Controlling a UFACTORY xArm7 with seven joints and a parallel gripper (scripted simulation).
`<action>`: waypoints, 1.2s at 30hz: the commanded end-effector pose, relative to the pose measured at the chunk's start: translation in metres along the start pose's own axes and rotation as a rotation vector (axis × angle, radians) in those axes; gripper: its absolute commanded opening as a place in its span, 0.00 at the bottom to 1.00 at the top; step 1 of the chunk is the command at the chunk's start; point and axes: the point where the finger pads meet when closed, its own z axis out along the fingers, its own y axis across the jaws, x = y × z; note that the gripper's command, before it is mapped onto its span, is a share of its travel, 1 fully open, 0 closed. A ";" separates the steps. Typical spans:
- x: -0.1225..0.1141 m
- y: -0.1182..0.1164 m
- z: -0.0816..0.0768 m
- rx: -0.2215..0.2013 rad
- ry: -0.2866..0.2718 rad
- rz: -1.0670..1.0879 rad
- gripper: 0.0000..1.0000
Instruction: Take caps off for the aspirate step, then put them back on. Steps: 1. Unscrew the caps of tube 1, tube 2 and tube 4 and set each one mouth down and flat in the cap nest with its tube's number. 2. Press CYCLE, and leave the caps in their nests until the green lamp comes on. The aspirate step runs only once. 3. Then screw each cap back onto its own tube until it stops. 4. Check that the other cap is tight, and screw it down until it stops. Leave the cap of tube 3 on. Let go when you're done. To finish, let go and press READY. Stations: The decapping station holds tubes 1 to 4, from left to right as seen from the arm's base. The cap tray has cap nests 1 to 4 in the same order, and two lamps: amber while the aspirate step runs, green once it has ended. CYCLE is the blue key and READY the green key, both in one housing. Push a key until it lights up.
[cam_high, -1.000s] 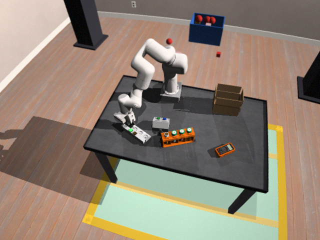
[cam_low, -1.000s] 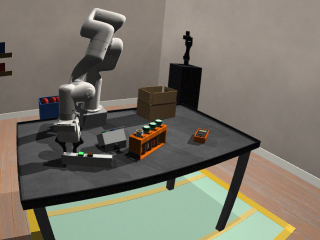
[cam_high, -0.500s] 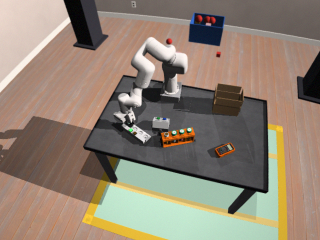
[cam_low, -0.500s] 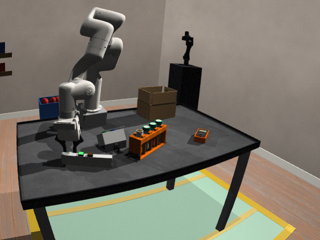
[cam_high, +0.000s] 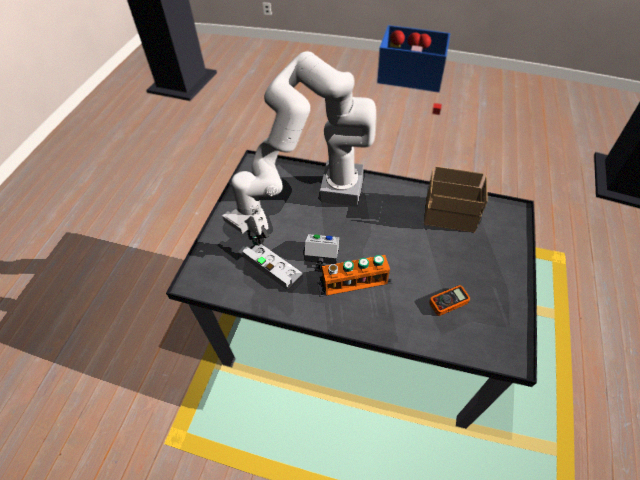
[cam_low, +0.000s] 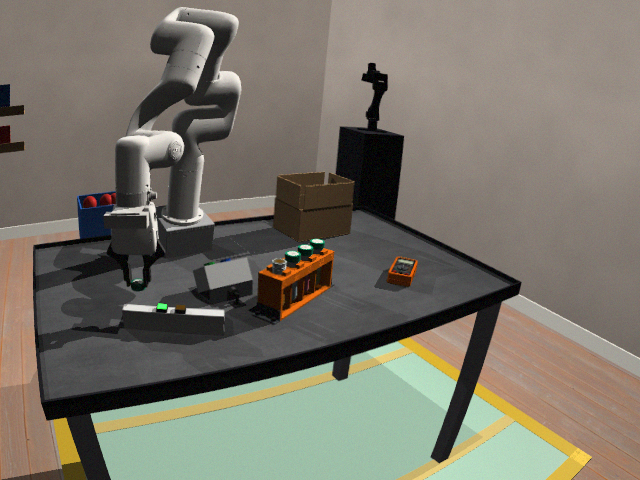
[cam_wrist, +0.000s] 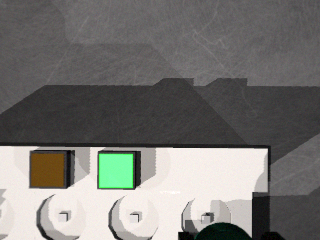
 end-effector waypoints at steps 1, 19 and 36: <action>0.001 -0.001 -0.030 -0.021 -0.014 0.004 0.00; 0.000 -0.011 -0.074 -0.022 -0.013 0.087 0.00; -0.019 -0.115 -0.072 -0.022 -0.012 0.191 0.00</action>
